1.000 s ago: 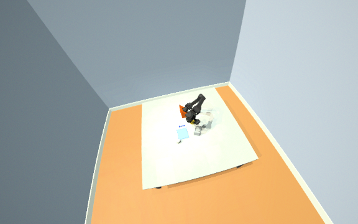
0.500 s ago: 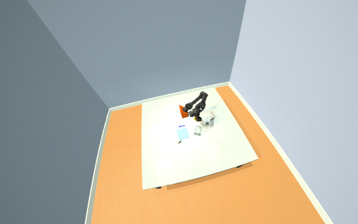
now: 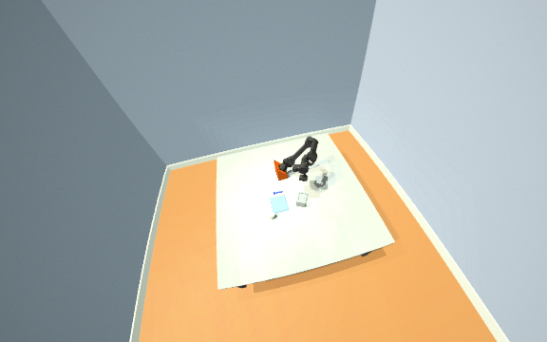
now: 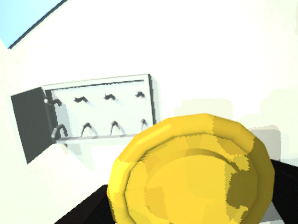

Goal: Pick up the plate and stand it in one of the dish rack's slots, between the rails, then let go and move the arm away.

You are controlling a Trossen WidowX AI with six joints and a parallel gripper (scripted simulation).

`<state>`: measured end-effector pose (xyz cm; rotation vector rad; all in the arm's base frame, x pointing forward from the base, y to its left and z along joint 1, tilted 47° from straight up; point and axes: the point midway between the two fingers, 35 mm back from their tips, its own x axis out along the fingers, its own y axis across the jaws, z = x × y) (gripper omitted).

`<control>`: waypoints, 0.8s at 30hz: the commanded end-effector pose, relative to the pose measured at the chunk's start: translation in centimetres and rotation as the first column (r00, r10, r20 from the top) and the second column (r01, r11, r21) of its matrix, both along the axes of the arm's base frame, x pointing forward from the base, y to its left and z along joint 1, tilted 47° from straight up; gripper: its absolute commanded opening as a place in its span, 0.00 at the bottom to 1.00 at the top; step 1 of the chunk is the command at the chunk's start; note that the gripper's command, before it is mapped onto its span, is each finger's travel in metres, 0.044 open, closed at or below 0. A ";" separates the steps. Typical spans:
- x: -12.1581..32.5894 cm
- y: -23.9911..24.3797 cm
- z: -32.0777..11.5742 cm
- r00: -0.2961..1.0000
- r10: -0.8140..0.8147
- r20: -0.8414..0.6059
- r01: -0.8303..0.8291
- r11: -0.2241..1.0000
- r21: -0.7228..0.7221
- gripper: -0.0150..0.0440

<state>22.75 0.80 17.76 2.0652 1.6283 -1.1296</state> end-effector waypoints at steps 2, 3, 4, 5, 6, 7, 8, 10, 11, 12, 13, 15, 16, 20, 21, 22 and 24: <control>-0.3 0.2 0.1 1.000 -0.017 -0.017 0.017 1.000 0.000 0.25; -0.3 0.3 -0.1 1.000 -0.008 -0.017 0.007 1.000 -0.010 0.25; -0.4 0.4 -0.4 1.000 0.008 -0.016 -0.008 1.000 -0.027 0.25; -0.5 0.5 -0.8 1.000 0.027 -0.016 -0.027 0.998 -0.048 0.25; -0.6 0.6 -1.2 0.999 0.045 -0.016 -0.046 0.997 -0.069 0.25; -0.7 0.7 -1.5 0.998 0.063 -0.015 -0.064 0.994 -0.090 0.25; -0.8 0.8 -1.9 0.997 0.081 -0.015 -0.082 0.990 -0.111 0.25; -1.0 1.0 -2.6 0.993 0.116 -0.015 -0.117 0.981 -0.154 0.25; -1.0 1.1 -2.9 0.991 0.134 -0.015 -0.134 0.975 -0.175 0.25; -1.1 1.1 -3.2 0.989 0.148 -0.017 -0.149 0.969 -0.196 0.25; -1.2 1.2 -3.6 0.986 0.163 -0.018 -0.163 0.962 -0.217 0.25; -1.3 1.2 -4.2 0.981 0.191 -0.021 -0.190 0.947 -0.260 0.25; -1.4 1.2 -4.5 0.979 0.205 -0.022 -0.203 0.938 -0.281 0.25; -1.6 1.3 -5.6 0.966 0.257 -0.027 -0.248 0.897 -0.365 0.25; -1.7 1.3 -5.8 0.963 0.269 -0.028 -0.259 0.886 -0.385 0.25; -1.6 1.4 -6.1 0.957 0.288 -0.022 -0.272 0.874 -0.403 0.25; -1.6 1.5 -6.4 0.949 0.317 -0.012 -0.291 0.855 -0.430 0.25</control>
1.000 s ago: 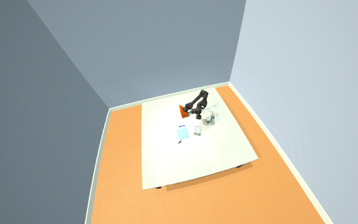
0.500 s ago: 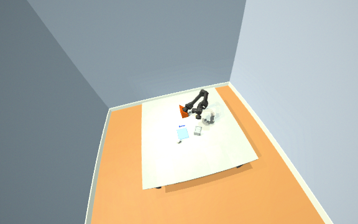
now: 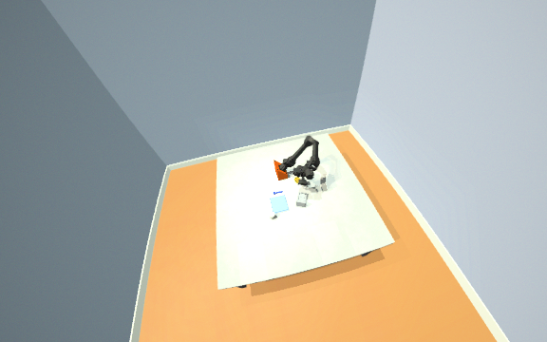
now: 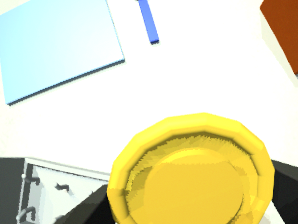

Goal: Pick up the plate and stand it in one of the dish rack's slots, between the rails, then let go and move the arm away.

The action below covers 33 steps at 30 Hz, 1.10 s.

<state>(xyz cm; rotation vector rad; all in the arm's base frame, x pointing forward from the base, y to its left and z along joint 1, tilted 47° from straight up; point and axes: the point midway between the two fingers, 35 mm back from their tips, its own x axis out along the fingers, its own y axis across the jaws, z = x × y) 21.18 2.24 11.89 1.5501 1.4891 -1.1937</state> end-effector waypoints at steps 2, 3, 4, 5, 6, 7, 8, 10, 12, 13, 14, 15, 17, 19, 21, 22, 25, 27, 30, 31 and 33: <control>-0.1 0.1 -0.7 0.998 0.059 0.038 -0.056 0.996 -0.069 0.25; 0.0 0.1 -0.9 0.997 0.067 0.041 -0.063 0.995 -0.079 0.25; 0.0 0.1 -1.0 0.996 0.077 0.045 -0.073 0.993 -0.092 0.25; 0.0 0.1 -1.2 0.995 0.090 0.050 -0.084 0.991 -0.109 0.25; 0.0 0.2 -1.4 0.993 0.105 0.056 -0.097 0.987 -0.128 0.25; 0.0 0.2 -1.7 0.991 0.121 0.063 -0.111 0.983 -0.149 0.25; 0.1 0.2 -1.9 0.988 0.136 0.068 -0.123 0.978 -0.169 0.25; 0.2 0.3 -2.3 0.983 0.166 0.080 -0.146 0.967 -0.210 0.25; 0.3 0.3 -2.7 0.977 0.195 0.092 -0.167 0.954 -0.251 0.25; 0.3 0.4 -2.9 0.973 0.209 0.097 -0.176 0.946 -0.271 0.25; 0.4 0.4 -3.1 0.969 0.223 0.103 -0.185 0.939 -0.291 0.25; 0.4 0.4 -3.3 0.965 0.237 0.109 -0.194 0.931 -0.310 0.25; 0.6 0.5 -3.6 0.957 0.265 0.121 -0.209 0.914 -0.349 0.25; 0.7 0.6 -3.9 0.947 0.292 0.133 -0.221 0.895 -0.387 0.25; 0.9 0.7 -4.2 0.937 0.318 0.146 -0.231 0.876 -0.424 0.25; 0.9 0.7 -4.3 0.931 0.331 0.152 -0.235 0.865 -0.442 0.25; 1.2 0.9 -4.6 0.914 0.369 0.171 -0.244 0.834 -0.495 0.25; 1.4 1.0 -4.8 0.901 0.393 0.184 -0.247 0.812 -0.529 0.25; 1.6 1.3 -5.0 0.880 0.429 0.204 -0.246 0.779 -0.577 0.25; 1.7 1.4 -5.0 0.873 0.440 0.211 -0.244 0.768 -0.592 0.25; 1.9 1.5 -5.1 0.858 0.463 0.224 -0.239 0.745 -0.622 0.25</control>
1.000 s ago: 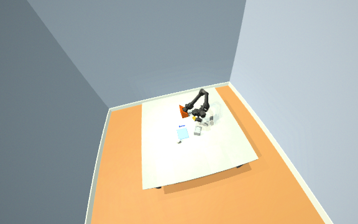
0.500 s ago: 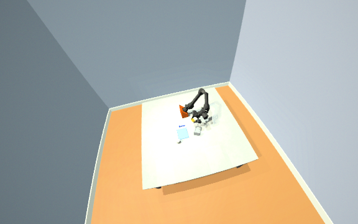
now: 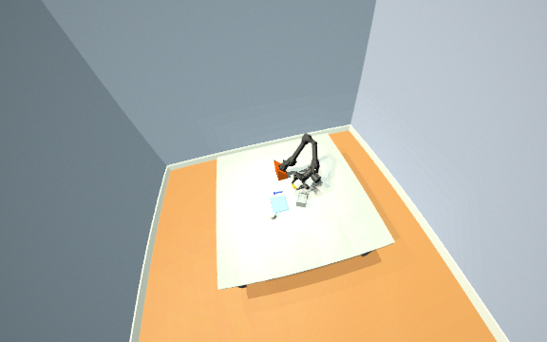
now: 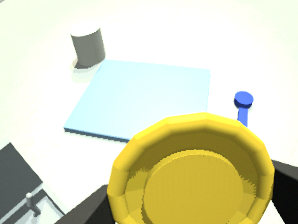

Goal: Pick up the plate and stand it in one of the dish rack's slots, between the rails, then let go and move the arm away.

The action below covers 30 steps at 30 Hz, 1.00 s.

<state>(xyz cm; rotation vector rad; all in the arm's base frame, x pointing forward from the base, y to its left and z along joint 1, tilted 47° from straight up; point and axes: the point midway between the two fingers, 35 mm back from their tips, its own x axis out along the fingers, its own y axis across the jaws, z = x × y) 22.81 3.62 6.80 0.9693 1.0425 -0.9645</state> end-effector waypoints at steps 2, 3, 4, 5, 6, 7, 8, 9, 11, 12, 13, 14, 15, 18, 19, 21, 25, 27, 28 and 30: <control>0.4 0.3 -0.1 0.995 0.043 0.084 -0.037 0.997 -0.074 0.25; 0.5 0.4 -0.1 0.994 0.053 0.100 -0.044 0.995 -0.089 0.25; 0.5 0.5 -0.2 0.991 0.063 0.116 -0.051 0.993 -0.103 0.25; 0.6 0.6 -0.2 0.989 0.073 0.131 -0.057 0.992 -0.116 0.25; 0.7 0.8 -0.2 0.986 0.083 0.147 -0.063 0.989 -0.130 0.25; 0.7 0.9 -0.2 0.982 0.092 0.163 -0.069 0.987 -0.143 0.25; 0.8 1.0 -0.1 0.979 0.102 0.179 -0.074 0.985 -0.156 0.25; 0.9 1.1 -0.1 0.974 0.112 0.195 -0.079 0.982 -0.169 0.25; 1.0 1.4 -0.1 0.965 0.131 0.226 -0.087 0.977 -0.194 0.25; 1.0 1.5 0.0 0.960 0.141 0.242 -0.091 0.974 -0.206 0.25; 1.0 1.6 0.0 0.954 0.150 0.258 -0.094 0.971 -0.218 0.25; 1.1 1.7 0.0 0.948 0.159 0.274 -0.096 0.969 -0.229 0.25; 1.1 1.9 0.1 0.942 0.168 0.290 -0.099 0.966 -0.240 0.25; 1.2 2.3 0.3 0.921 0.195 0.337 -0.103 0.957 -0.272 0.25; 1.2 2.4 0.3 0.913 0.204 0.353 -0.104 0.954 -0.282 0.25; 1.2 2.7 0.5 0.897 0.220 0.384 -0.104 0.948 -0.300 0.25; 1.1 3.3 0.8 0.859 0.251 0.446 -0.101 0.938 -0.333 0.25; 1.0 3.5 1.0 0.838 0.264 0.476 -0.097 0.933 -0.347 0.25; 1.0 3.7 1.1 0.828 0.271 0.491 -0.095 0.931 -0.353 0.25; 0.9 3.9 1.4 0.805 0.283 0.521 -0.090 0.927 -0.365 0.25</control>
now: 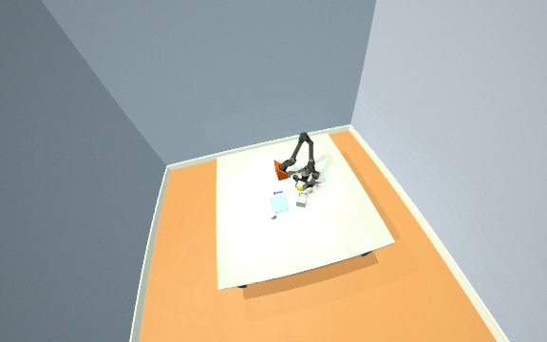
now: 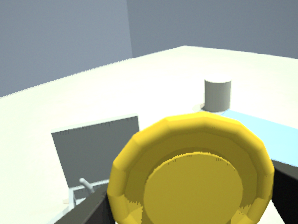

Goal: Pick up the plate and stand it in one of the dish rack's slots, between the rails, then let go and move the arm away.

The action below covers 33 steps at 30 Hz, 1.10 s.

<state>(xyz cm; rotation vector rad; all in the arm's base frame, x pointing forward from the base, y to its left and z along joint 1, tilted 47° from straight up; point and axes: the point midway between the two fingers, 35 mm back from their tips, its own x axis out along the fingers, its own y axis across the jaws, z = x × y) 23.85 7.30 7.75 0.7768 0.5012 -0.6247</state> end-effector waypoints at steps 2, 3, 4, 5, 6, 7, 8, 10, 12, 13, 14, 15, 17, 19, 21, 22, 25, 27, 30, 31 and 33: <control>-0.3 0.5 0.6 0.994 0.019 0.105 -0.017 1.000 -0.018 0.25; -0.4 0.7 0.8 0.992 0.024 0.124 -0.021 1.000 -0.021 0.25; -0.5 0.8 0.9 0.989 0.028 0.144 -0.025 0.999 -0.024 0.25; -0.6 0.9 1.0 0.986 0.032 0.163 -0.028 0.999 -0.027 0.25; -0.7 1.0 1.1 0.983 0.037 0.182 -0.032 0.999 -0.030 0.25; -0.8 1.1 1.3 0.979 0.041 0.202 -0.035 0.999 -0.032 0.25; -0.9 1.2 1.4 0.974 0.045 0.221 -0.038 0.999 -0.034 0.25; -1.1 1.5 1.6 0.965 0.052 0.258 -0.044 0.998 -0.037 0.25; -1.4 1.7 1.9 0.954 0.058 0.296 -0.049 0.998 -0.039 0.25; -1.5 1.7 2.0 0.949 0.061 0.311 -0.051 0.998 -0.039 0.25; -1.6 1.8 2.1 0.945 0.062 0.320 -0.052 0.998 -0.039 0.25; -1.6 1.8 2.1 0.944 0.062 0.323 -0.052 0.998 -0.039 0.25; -1.6 1.8 2.1 0.944 0.062 0.323 -0.052 0.998 -0.039 0.25; -1.6 1.8 2.1 0.944 0.062 0.323 -0.052 0.998 -0.039 0.25; -1.6 1.8 2.1 0.944 0.062 0.323 -0.052 0.998 -0.039 0.25; -1.6 1.8 2.1 0.944 0.062 0.323 -0.052 0.998 -0.039 0.25; -1.6 1.9 2.0 0.944 0.063 0.323 -0.053 0.998 -0.040 0.25; -1.4 2.1 1.8 0.945 0.063 0.321 -0.053 0.998 -0.040 0.25; -1.1 2.5 1.3 0.945 0.064 0.320 -0.054 0.998 -0.041 0.25; -1.0 2.6 1.2 0.946 0.065 0.319 -0.054 0.998 -0.041 0.25; -0.9 2.8 0.9 0.946 0.065 0.318 -0.055 0.998 -0.042 0.25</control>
